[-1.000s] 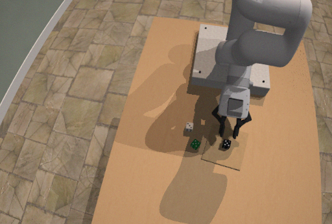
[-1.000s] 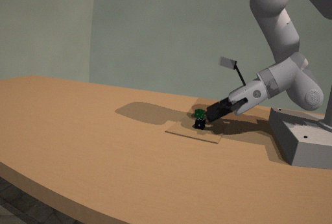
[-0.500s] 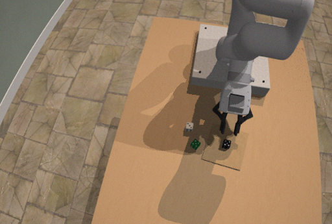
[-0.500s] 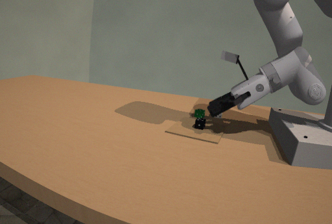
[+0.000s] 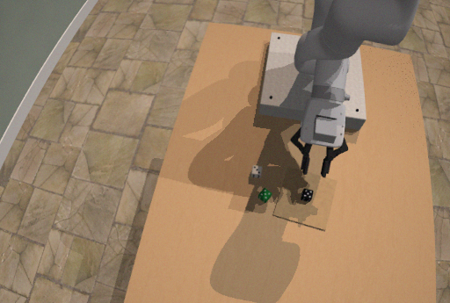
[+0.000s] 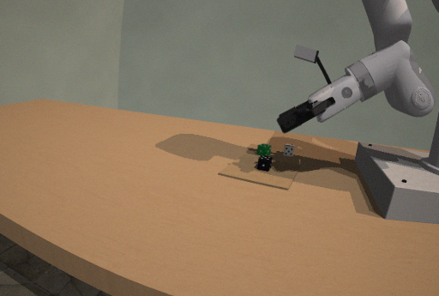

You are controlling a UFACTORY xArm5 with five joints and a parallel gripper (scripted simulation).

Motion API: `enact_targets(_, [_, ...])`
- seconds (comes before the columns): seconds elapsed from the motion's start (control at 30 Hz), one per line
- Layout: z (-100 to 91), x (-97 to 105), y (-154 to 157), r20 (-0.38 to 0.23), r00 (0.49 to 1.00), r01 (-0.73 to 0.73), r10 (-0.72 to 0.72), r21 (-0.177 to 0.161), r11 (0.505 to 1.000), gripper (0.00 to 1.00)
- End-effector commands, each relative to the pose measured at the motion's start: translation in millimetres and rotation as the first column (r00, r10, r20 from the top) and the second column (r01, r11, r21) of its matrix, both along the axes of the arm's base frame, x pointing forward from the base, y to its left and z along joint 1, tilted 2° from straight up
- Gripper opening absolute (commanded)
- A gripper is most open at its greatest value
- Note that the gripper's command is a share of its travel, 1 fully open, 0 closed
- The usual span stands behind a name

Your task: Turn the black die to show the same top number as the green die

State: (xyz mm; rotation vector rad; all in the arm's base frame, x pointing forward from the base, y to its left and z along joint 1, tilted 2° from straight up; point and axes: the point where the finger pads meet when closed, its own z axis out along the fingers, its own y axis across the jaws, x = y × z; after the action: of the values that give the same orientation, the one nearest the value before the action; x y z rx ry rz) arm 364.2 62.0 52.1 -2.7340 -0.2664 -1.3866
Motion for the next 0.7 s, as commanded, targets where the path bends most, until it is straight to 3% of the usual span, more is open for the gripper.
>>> enact_targets(0.0, [3.1,0,0,-0.003,1.000,0.000,0.000,0.000,1.000,0.42])
enact_targets(0.33, [3.4,4,0,-0.042,0.999,0.000,-0.001,-0.008,1.000,0.42])
enact_targets(0.67, [7.9,14,2,-0.223,0.975,0.009,-0.015,-0.028,1.000,0.42])
